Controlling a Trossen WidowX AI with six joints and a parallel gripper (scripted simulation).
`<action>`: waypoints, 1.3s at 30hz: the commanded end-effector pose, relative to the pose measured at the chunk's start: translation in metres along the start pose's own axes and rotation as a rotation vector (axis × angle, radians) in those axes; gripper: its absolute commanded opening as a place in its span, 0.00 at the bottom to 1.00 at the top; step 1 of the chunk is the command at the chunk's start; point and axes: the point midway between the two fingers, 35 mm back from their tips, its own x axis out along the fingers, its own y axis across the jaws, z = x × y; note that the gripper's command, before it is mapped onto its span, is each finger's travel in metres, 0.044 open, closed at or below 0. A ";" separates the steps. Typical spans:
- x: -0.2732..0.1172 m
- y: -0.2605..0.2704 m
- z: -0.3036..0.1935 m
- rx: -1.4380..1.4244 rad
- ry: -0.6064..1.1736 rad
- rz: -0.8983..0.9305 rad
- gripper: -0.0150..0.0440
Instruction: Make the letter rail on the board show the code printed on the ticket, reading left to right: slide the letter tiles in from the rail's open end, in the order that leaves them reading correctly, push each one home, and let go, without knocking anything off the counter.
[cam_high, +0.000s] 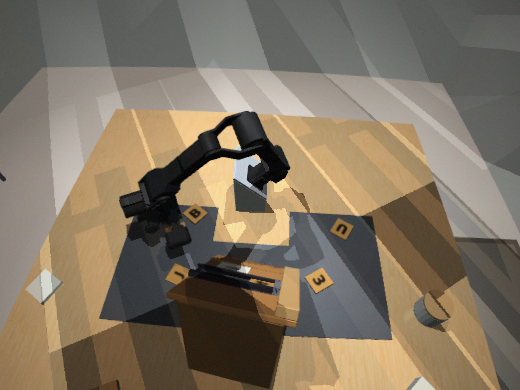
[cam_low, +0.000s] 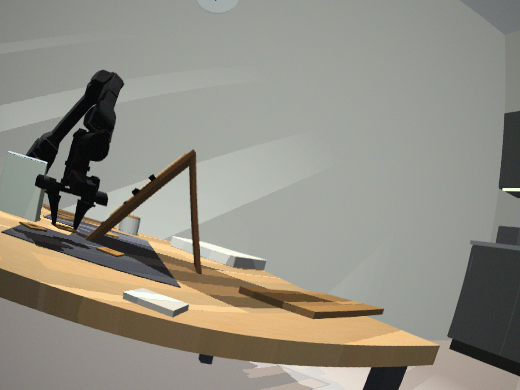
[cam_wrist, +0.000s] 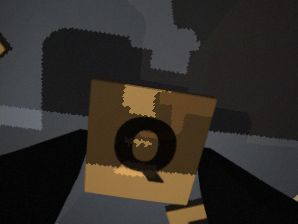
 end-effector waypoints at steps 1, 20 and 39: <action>-0.003 0.000 0.000 -0.004 -0.002 -0.003 0.25; -0.029 0.036 0.033 -0.217 -0.264 0.154 0.25; -0.098 0.102 0.054 -0.662 -0.675 0.354 0.25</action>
